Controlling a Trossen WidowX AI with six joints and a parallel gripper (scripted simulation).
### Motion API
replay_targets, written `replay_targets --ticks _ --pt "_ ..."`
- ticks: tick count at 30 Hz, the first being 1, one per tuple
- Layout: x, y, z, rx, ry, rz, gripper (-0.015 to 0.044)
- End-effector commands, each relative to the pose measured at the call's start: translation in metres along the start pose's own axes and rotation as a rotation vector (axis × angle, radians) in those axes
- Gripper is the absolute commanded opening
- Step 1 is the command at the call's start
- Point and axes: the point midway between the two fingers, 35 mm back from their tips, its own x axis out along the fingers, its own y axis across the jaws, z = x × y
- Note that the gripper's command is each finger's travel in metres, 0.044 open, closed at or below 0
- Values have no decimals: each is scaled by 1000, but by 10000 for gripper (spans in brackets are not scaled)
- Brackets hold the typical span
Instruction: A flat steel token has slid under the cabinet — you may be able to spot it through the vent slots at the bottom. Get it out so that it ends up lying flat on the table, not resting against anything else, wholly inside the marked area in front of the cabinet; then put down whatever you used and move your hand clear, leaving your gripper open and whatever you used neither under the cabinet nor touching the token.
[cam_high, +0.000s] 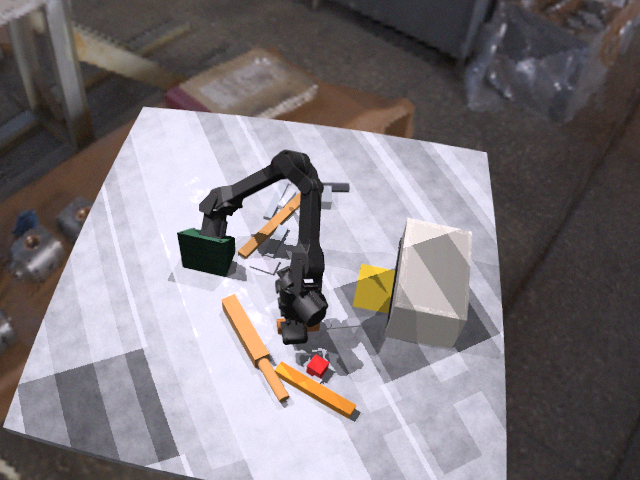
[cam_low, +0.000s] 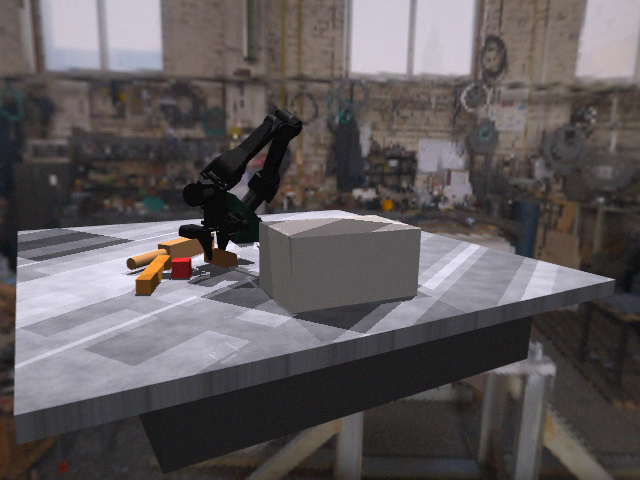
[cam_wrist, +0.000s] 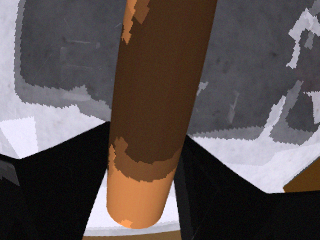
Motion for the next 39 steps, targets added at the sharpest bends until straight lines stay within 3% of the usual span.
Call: replay_targets --ticks 1,39 --pt "0 0 12 -3 -3 -2 0" --pt "-1 0 74 -3 -6 -1 0"
